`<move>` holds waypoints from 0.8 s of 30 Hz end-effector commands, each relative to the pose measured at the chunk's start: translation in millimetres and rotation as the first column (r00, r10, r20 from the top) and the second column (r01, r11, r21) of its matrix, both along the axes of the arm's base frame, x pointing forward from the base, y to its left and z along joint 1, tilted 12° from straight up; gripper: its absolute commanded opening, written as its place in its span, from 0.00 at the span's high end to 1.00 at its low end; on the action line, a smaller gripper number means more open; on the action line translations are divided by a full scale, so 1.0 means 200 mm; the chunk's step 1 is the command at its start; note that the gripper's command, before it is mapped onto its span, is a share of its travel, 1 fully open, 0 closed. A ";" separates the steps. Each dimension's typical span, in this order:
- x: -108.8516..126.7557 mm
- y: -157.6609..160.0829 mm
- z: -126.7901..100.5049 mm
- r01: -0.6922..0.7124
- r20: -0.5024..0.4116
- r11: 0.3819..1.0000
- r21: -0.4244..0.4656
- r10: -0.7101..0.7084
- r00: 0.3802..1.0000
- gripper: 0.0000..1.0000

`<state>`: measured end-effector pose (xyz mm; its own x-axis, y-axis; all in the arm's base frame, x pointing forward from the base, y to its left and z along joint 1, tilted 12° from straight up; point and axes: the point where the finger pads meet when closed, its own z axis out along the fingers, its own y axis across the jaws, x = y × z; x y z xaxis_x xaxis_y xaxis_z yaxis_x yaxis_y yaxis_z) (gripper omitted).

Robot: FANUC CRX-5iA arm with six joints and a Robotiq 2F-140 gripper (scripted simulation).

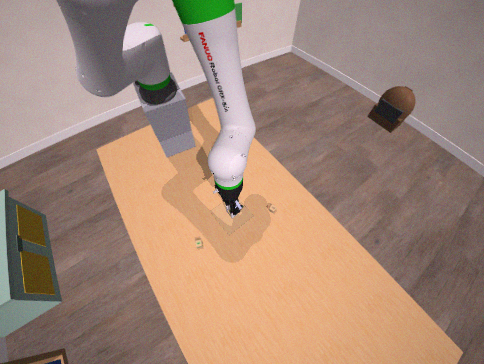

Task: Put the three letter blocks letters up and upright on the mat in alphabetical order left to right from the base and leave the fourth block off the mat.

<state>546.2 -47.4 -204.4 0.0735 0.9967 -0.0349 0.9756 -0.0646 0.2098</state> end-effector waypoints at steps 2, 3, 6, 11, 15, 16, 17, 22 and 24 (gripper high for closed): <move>0.00 0.00 0.00 0.000 0.000 1.000 0.000 0.000 1.000 0.87; 0.00 0.00 0.00 0.000 0.000 1.000 0.000 0.000 1.000 0.87; 0.00 0.00 0.00 0.000 0.000 1.000 0.000 0.000 1.000 0.87; 0.00 0.00 0.00 0.000 0.000 1.000 0.000 0.000 1.000 0.85; 0.00 0.00 0.00 0.000 0.000 1.000 0.000 0.000 1.000 0.82; 0.00 0.00 0.00 0.000 0.000 1.000 0.000 0.000 1.000 0.82; 0.00 0.00 0.00 0.000 0.000 1.000 0.000 0.000 1.000 0.80; 0.00 0.00 0.00 0.000 0.000 1.000 0.000 0.000 1.000 0.78; 0.00 0.00 0.00 0.000 0.000 1.000 0.000 0.000 1.000 0.75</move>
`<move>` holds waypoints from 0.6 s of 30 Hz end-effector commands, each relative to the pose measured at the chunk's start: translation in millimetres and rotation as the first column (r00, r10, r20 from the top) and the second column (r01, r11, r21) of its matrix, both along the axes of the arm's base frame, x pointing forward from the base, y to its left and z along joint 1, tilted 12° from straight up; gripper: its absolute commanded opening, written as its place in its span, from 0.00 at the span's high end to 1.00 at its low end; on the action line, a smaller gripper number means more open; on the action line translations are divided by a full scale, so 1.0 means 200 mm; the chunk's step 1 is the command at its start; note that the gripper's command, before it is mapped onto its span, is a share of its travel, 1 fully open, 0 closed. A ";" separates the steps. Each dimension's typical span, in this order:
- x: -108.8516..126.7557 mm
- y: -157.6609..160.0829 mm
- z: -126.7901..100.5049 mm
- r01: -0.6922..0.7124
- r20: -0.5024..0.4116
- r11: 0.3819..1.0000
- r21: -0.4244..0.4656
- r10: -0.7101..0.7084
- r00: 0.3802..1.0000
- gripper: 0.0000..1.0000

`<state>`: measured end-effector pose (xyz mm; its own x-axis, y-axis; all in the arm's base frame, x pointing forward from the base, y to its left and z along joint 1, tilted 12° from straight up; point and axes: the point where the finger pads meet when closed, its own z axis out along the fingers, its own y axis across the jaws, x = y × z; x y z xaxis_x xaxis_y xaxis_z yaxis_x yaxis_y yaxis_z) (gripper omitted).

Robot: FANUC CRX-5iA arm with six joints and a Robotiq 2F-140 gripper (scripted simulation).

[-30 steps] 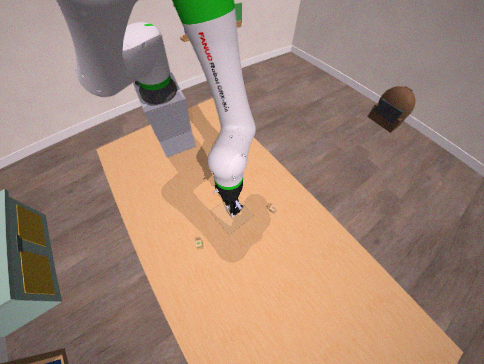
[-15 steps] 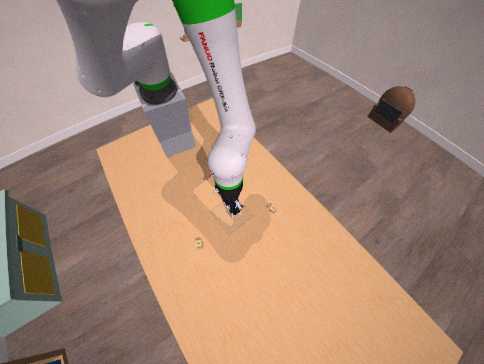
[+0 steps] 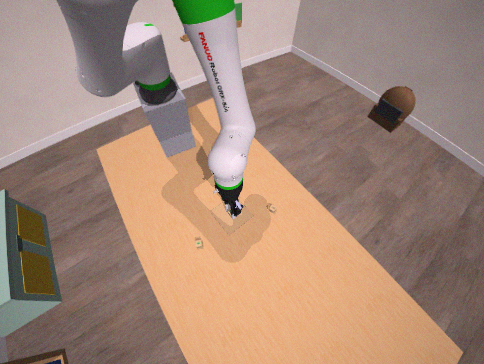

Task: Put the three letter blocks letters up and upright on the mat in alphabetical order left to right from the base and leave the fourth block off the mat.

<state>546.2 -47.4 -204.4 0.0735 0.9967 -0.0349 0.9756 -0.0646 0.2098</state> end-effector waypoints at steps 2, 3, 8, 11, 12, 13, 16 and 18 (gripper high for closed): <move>0.00 0.00 0.00 0.000 0.000 1.000 0.000 0.000 1.000 0.75; 0.00 0.00 0.00 0.000 0.000 1.000 0.000 0.000 1.000 0.75; 0.00 0.00 0.00 0.000 0.000 1.000 0.000 0.000 1.000 0.75; 0.00 0.00 0.00 0.000 0.000 1.000 0.000 0.000 1.000 0.75; 0.00 0.00 0.00 0.000 0.000 1.000 0.000 0.000 1.000 0.75; 0.00 0.00 0.01 0.000 0.000 1.000 0.000 0.000 1.000 0.75; -0.01 0.00 0.03 0.000 0.000 1.000 0.000 0.000 1.000 0.75; -0.01 0.00 0.07 0.000 0.000 1.000 0.000 0.000 1.000 0.75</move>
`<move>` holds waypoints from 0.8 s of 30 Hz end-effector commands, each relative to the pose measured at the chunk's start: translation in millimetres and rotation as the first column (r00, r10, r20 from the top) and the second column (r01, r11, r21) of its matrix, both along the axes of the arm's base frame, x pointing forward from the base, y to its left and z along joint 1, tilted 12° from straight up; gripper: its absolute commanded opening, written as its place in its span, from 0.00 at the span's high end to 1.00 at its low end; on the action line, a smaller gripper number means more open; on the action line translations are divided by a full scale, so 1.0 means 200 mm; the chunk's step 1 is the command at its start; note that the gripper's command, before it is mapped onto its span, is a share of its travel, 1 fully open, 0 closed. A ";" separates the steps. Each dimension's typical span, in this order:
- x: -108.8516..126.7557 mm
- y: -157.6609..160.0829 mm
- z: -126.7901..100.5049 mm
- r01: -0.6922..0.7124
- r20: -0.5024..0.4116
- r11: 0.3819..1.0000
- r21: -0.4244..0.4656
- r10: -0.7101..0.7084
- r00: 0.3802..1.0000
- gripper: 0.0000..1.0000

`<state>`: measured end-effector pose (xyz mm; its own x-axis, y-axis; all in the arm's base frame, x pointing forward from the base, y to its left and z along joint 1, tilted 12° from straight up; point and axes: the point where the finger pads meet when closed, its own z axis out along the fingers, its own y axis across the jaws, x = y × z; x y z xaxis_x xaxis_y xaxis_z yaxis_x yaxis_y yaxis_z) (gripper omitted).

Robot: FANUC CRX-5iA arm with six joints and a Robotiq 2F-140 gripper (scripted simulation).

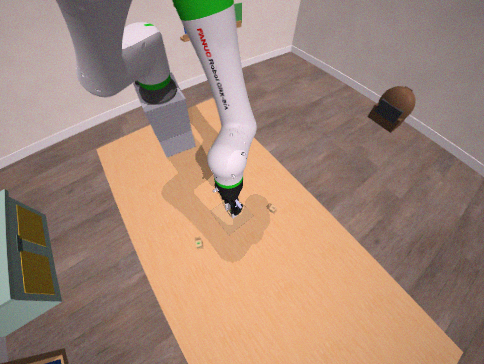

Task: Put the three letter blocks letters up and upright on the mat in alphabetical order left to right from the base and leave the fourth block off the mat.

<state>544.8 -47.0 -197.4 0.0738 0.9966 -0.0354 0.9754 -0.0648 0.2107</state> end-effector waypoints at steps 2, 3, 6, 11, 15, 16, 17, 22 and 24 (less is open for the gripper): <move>-0.02 0.00 0.07 0.000 -0.001 1.000 0.000 0.000 1.000 0.75; -0.02 0.00 0.10 0.000 -0.001 1.000 0.000 0.000 1.000 0.75; -0.03 0.01 0.15 0.000 -0.001 1.000 0.000 0.000 1.000 0.75; -0.06 0.01 0.26 0.000 -0.001 1.000 0.000 0.000 1.000 0.75; -0.07 0.02 0.35 0.000 -0.001 1.000 0.000 0.000 1.000 0.75; -0.08 0.02 0.37 0.000 -0.001 1.000 0.000 0.000 1.000 0.75; -0.08 0.02 0.38 0.000 -0.001 1.000 0.001 0.000 1.000 0.75; -0.09 0.02 0.41 0.000 -0.001 1.000 0.001 0.000 1.000 0.75; -0.09 0.02 0.41 0.000 -0.001 1.000 0.001 0.000 1.000 0.75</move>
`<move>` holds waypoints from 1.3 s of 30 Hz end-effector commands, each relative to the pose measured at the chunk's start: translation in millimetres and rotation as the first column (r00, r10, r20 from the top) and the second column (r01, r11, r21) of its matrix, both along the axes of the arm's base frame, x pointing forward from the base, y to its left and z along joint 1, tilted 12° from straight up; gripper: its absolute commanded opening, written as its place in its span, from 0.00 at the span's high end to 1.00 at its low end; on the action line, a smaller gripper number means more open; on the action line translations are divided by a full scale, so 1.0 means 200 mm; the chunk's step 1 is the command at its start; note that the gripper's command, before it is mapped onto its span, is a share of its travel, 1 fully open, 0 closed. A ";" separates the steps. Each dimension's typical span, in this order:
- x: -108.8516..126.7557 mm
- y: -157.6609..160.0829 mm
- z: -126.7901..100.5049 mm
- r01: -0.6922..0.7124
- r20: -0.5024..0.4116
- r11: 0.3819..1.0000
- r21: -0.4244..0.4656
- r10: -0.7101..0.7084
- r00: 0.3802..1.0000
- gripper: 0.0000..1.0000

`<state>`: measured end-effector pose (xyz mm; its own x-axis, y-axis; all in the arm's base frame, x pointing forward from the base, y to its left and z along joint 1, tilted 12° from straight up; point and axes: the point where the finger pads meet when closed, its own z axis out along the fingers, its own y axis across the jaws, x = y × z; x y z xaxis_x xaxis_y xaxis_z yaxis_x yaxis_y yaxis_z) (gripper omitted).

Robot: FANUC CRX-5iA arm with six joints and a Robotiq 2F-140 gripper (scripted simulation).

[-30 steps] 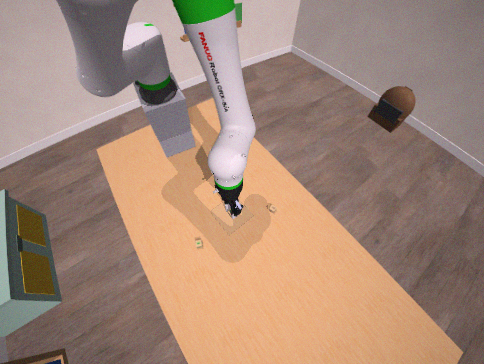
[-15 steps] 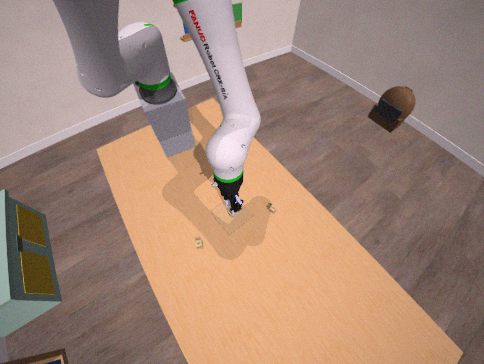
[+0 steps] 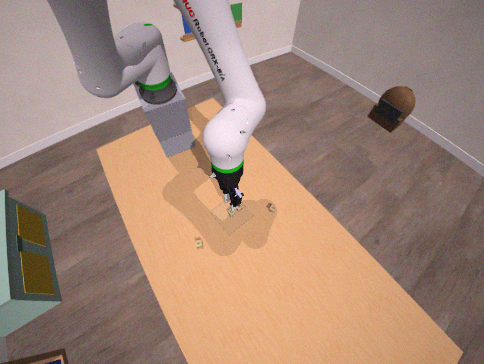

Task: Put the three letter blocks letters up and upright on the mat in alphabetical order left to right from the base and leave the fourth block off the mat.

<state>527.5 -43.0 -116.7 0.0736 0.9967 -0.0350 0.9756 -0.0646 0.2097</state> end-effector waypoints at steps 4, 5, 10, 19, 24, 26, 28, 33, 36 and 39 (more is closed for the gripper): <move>0.00 0.00 0.00 0.000 0.000 1.000 0.000 0.000 1.000 0.00; 0.00 0.00 0.00 0.000 0.000 1.000 0.000 0.000 1.000 0.00; 0.00 0.00 0.00 0.000 0.000 1.000 0.000 0.000 1.000 0.00; 0.00 0.00 0.00 0.000 0.000 1.000 0.000 0.000 1.000 0.00; 0.00 0.00 0.00 0.004 0.001 1.000 0.001 -0.004 1.000 0.00; 0.01 0.00 0.00 0.019 0.001 1.000 0.004 -0.019 1.000 0.00; 0.01 0.01 0.00 0.049 0.003 0.999 0.011 -0.049 0.999 0.00; 0.04 0.04 0.00 0.168 0.006 0.985 0.036 -0.169 0.986 0.00; 0.06 0.06 0.01 0.258 0.006 0.964 0.056 -0.259 0.966 0.00; 0.08 0.08 0.01 0.348 0.004 0.934 0.077 -0.349 0.937 0.00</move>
